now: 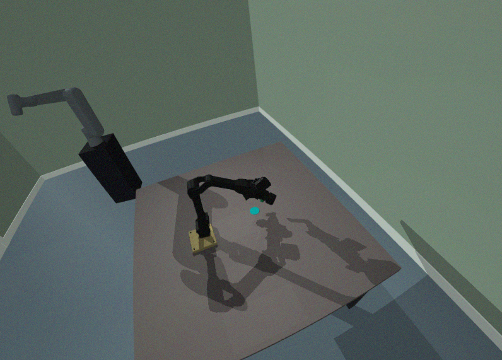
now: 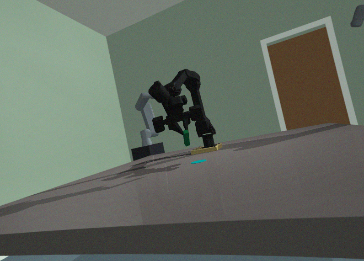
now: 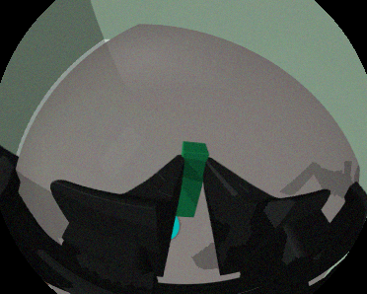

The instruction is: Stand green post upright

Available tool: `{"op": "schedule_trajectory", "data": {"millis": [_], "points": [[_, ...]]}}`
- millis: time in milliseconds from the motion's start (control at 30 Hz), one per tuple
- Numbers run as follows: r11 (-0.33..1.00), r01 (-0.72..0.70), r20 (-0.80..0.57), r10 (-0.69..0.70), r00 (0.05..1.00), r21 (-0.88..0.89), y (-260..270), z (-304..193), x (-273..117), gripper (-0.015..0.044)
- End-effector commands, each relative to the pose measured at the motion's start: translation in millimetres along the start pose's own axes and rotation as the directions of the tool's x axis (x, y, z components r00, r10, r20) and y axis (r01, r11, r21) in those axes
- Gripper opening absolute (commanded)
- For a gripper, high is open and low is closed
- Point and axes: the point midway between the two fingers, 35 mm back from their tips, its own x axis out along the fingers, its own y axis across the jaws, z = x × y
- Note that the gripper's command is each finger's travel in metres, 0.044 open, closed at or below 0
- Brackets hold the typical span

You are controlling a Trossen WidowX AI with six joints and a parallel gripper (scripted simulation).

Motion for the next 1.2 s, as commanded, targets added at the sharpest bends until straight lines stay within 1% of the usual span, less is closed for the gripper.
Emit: {"op": "schedule_trajectory", "data": {"millis": [0, 1167], "points": [[1.000, -0.007, 0.028, 0.006, 1.000, 0.012, -0.5, -2.0, -0.1, 0.0023], [0.999, -0.036, 0.245, 0.033, 0.969, 0.009, -5.6, -4.1, -8.8, 0.0023]]}}
